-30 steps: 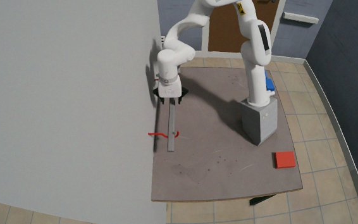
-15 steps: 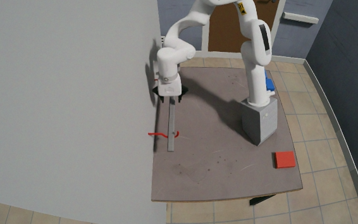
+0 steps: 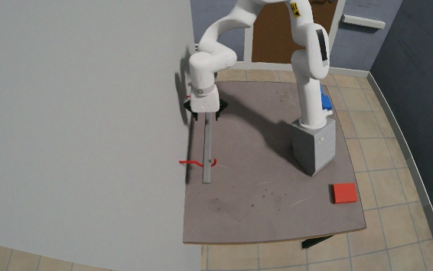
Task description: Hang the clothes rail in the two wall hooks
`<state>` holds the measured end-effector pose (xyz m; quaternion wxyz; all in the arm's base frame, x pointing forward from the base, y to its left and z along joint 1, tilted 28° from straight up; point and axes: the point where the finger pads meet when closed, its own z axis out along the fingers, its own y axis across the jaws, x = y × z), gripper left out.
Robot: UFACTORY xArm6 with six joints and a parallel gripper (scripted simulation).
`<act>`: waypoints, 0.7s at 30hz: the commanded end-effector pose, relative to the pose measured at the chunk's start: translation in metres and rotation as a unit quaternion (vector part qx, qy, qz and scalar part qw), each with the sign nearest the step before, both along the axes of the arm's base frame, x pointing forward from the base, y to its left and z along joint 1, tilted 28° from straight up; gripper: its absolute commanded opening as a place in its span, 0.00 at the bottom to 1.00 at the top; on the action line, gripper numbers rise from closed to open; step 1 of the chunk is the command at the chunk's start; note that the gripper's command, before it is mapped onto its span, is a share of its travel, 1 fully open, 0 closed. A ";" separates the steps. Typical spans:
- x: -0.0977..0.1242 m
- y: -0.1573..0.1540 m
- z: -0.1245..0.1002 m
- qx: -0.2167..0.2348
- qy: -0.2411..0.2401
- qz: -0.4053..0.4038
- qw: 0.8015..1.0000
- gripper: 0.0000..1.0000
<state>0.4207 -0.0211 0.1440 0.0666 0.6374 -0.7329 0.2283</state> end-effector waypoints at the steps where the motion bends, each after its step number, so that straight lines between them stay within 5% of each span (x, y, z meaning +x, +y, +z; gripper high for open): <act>1: 0.000 0.003 0.007 0.000 -0.002 0.000 1.000 0.82; 21: -0.006 0.015 0.032 0.000 -0.002 0.000 1.000 0.82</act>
